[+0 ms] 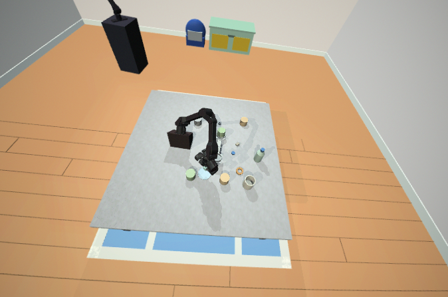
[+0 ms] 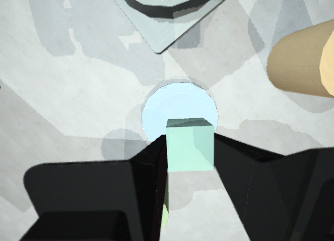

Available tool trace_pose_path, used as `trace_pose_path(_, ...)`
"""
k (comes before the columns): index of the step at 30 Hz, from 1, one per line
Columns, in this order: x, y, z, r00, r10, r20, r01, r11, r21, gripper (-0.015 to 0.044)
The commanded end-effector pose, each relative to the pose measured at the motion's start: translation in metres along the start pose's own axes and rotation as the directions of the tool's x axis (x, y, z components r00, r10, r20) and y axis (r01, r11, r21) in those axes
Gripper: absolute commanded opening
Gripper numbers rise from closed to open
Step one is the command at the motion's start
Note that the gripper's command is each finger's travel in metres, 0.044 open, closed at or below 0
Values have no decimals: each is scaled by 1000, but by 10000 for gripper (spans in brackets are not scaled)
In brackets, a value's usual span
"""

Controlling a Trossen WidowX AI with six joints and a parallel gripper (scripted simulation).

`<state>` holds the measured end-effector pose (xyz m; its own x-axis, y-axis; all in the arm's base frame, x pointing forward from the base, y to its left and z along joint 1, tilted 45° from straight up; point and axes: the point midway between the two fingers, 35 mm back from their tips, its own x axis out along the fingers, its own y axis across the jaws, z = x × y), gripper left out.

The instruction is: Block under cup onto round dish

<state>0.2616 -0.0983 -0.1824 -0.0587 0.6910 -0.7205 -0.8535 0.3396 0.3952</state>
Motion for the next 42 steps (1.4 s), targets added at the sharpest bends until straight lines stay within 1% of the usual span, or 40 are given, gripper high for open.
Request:
trace_pose_path(1, 9, 1, -12, 1000, -7, -5, 7, 1000, -13, 0)
trace_pose_path(6, 16, 1, -12, 1000, -7, -5, 7, 1000, -13, 0)
trace_pose_path(12, 50, 1, -12, 1000, -7, -3, 6, 1000, -14, 0)
trace_pose_path(21, 54, 1, -12, 1000, -6, -3, 6, 1000, -14, 0)
trace_pose_path(34, 72, 1, -11, 1000, -6, -2, 6, 1000, -14, 0)
trace_pose_path(35, 67, 0, -12, 1000, -7, -7, 7, 1000, -19, 26)
trace_pose_path(42, 67, 0, -12, 1000, -7, -7, 7, 1000, -19, 210)
